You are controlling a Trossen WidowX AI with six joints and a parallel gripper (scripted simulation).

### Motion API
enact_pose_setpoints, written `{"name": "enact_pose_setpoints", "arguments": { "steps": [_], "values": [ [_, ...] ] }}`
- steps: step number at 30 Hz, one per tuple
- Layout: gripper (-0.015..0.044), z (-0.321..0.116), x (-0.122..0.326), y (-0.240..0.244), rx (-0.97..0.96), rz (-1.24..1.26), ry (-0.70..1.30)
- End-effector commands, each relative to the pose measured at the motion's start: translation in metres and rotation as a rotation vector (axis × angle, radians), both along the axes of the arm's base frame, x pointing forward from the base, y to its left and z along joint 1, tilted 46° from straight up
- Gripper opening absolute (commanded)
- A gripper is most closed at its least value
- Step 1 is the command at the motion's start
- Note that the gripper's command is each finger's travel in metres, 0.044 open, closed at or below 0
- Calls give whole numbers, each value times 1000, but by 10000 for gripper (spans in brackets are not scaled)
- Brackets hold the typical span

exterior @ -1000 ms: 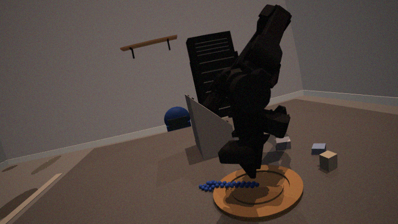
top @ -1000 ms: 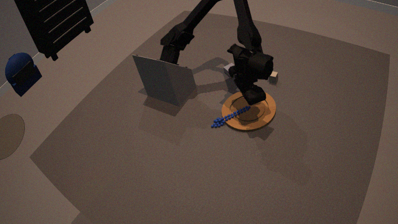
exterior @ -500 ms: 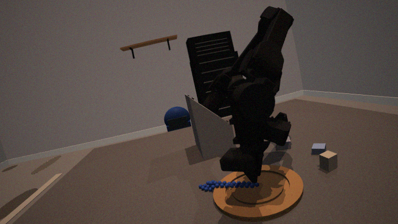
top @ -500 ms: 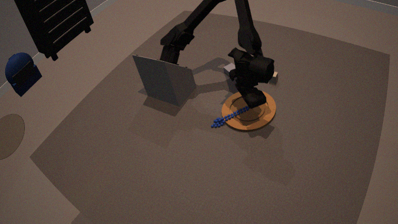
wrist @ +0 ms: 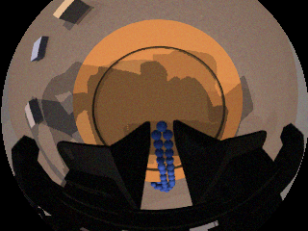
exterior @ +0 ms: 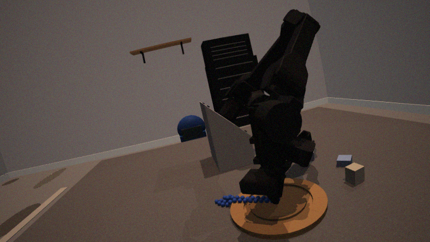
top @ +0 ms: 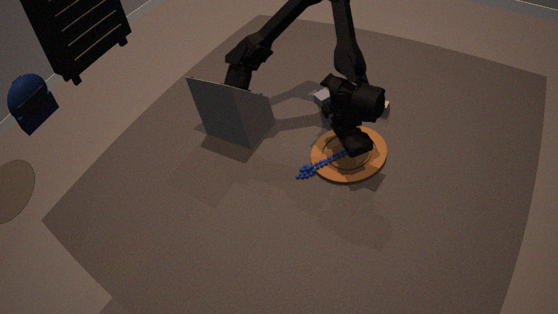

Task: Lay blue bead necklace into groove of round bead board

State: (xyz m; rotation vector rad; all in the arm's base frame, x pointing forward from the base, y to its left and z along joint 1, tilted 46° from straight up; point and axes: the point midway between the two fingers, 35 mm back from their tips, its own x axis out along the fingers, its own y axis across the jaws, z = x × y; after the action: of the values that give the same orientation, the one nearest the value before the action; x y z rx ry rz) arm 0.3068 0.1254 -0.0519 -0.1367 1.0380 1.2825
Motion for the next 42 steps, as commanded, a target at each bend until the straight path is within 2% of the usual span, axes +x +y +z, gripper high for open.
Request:
{"name": "enact_pose_setpoints", "arguments": {
  "steps": [1,35,42],
  "values": [
    [0,0,0,-1,0,-1,-1],
    [0,1,1,-1,0,-1,-1],
    [0,14,2,-15,1,-4,2]
  ]
}}
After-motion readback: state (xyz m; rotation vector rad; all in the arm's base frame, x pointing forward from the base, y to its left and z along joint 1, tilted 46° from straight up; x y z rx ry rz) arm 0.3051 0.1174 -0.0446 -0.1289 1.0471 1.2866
